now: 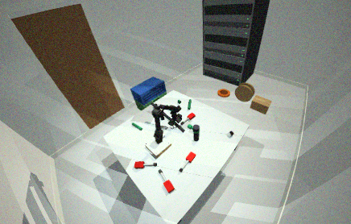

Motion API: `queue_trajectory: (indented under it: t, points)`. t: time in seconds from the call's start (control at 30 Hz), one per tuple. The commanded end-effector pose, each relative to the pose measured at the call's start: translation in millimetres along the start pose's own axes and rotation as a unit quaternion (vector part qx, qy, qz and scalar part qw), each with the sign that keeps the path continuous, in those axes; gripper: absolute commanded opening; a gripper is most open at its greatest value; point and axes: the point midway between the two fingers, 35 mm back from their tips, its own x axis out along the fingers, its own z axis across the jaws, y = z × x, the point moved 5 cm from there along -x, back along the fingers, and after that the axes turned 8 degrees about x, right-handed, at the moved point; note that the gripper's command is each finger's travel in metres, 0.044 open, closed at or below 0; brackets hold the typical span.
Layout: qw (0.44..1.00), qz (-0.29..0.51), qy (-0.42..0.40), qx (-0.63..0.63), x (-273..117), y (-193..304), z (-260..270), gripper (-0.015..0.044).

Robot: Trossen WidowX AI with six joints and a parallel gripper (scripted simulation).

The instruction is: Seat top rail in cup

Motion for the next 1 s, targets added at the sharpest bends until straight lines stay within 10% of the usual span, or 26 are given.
queue_trajectory:
  t: [0.0,0.4,0.97]
  points:
    - [1.000,0.001,0.003,-0.001,7.8,-0.1,-1.8,0.0440]
    - [1.000,0.001,0.003,-0.001,8.7,-0.1,-1.7,0.0177]
    - [1.000,-0.004,0.003,-0.001,1.4,-1.7,-3.2,0.0000]
